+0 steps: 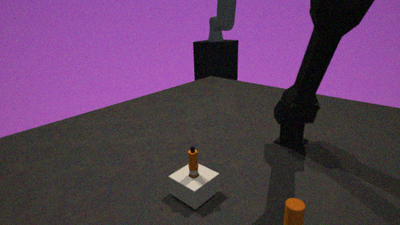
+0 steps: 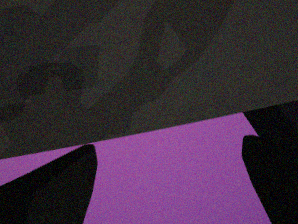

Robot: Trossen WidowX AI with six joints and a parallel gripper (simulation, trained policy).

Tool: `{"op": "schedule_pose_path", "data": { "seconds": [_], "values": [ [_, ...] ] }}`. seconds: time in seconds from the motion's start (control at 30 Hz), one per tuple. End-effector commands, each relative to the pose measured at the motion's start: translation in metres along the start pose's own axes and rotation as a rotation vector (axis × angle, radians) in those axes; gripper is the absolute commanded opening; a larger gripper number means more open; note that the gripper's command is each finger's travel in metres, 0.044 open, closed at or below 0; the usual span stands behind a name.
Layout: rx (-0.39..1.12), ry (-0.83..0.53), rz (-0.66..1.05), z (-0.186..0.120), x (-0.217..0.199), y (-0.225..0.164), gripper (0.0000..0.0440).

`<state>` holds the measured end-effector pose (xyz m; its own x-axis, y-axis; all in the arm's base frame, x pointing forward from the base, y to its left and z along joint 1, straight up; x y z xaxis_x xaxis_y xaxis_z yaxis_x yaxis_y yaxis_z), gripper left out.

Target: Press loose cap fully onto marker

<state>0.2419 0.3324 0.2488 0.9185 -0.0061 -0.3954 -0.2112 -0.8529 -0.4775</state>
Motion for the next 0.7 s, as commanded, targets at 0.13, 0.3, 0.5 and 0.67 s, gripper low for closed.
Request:
{"op": "schedule_pose_path", "data": {
  "seconds": [0.13,0.3,0.5,0.67],
  "values": [
    [-0.012,0.072,0.010,-0.018,0.018,0.015,0.0322],
    [-0.021,0.110,0.019,-0.027,0.028,0.024,0.0322],
    [-0.036,0.154,0.033,-0.037,0.039,0.035,0.0322],
    [-0.052,0.188,0.046,-0.045,0.047,0.045,0.0321]
  ]
}}
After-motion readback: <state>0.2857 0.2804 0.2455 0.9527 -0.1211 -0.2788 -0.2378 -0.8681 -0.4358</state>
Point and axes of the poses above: the point midway between the two fingers, 35 mm back from their tips, its own z axis out along the fingers, its own x axis across the jaws, y = z × x, the point moved 1 cm from there along -z, back along the fingers, and after that the axes turned 14 degrees about z, right-handed, at the moved point
